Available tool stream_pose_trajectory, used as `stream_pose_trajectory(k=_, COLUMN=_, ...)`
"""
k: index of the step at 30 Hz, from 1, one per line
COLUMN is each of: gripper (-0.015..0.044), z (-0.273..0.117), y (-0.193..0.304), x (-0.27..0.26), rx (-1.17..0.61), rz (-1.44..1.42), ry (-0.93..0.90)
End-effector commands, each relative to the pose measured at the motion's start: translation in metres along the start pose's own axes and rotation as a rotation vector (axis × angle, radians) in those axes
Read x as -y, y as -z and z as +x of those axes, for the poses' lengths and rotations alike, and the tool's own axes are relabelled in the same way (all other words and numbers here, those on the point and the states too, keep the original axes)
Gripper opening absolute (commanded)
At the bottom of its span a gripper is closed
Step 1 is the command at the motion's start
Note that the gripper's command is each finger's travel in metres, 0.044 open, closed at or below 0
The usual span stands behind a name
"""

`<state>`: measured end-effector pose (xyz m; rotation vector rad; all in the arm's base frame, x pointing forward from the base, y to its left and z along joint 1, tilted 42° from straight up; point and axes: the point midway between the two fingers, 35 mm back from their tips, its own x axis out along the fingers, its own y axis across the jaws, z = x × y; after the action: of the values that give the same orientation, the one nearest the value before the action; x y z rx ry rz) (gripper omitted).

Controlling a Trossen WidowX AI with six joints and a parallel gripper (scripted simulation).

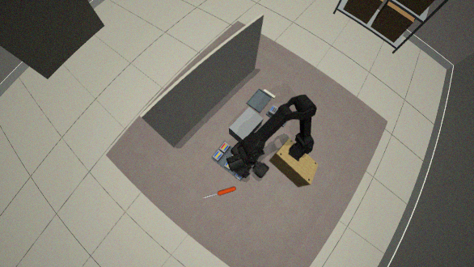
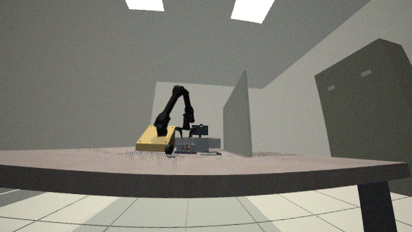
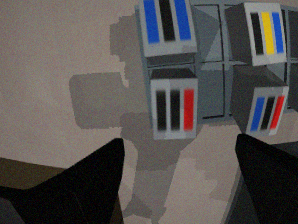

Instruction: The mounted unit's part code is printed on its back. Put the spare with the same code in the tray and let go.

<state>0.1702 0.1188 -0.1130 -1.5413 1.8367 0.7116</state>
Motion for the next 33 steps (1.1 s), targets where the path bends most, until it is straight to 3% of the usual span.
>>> stream_pose_trajectory(k=1, gripper=0.0300, z=0.003, y=0.001, x=0.000, rx=-0.003, rz=-0.006, ry=0.002)
stream_pose_trajectory(k=33, gripper=0.0300, z=0.055, y=0.000, x=0.002, rx=-0.004, rz=-0.005, ry=0.003)
